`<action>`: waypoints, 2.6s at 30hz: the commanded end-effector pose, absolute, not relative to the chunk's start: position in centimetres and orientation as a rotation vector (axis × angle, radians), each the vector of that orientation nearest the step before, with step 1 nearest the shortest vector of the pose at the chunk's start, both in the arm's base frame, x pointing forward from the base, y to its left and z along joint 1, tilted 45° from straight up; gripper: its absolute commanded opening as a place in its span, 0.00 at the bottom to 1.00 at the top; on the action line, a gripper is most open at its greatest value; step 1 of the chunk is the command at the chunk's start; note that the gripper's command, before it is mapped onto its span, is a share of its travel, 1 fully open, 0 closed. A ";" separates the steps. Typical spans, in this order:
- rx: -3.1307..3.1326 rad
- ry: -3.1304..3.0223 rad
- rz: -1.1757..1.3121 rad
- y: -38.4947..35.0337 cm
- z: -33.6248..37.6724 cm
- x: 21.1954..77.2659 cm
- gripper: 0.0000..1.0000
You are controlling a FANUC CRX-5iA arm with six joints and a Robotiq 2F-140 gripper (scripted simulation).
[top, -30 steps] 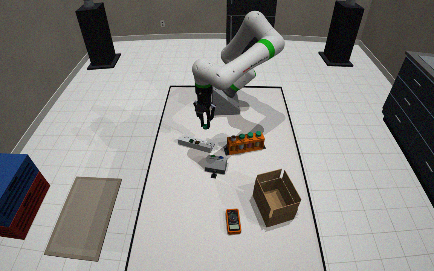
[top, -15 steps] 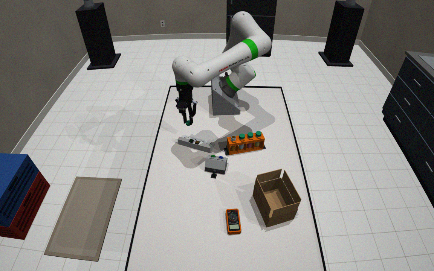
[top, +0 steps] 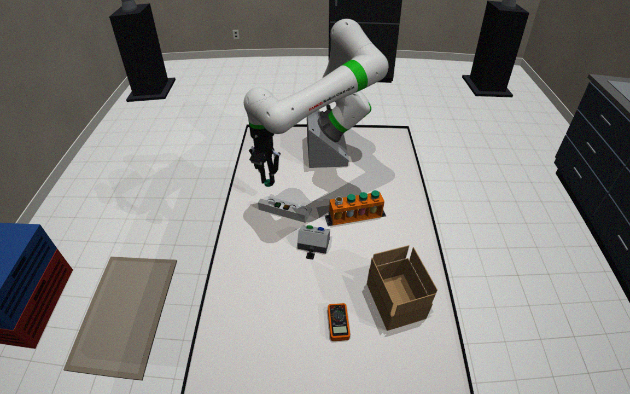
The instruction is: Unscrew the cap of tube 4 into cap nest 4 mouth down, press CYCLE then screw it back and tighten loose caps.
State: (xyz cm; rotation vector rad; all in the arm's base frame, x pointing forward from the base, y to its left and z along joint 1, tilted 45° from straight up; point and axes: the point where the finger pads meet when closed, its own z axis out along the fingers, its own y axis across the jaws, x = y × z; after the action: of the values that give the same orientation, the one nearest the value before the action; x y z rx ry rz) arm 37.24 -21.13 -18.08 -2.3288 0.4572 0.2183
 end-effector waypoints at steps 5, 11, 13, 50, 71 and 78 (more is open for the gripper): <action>-2.332 0.457 0.215 -19.5 -19.8 37.3 0.30; -2.332 0.457 0.215 -17.4 -22.0 37.2 0.30; -2.332 0.457 0.215 -16.7 -22.7 37.2 0.30; -2.331 0.457 0.215 -13.8 -25.7 37.1 0.30; -2.331 0.457 0.215 -14.0 -25.4 37.1 0.36; -2.332 0.457 0.215 -16.5 -22.9 37.2 0.36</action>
State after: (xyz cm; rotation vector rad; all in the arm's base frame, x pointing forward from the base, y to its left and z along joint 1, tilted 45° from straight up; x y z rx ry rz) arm 37.10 -15.92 -23.44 -2.3303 0.4573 0.2165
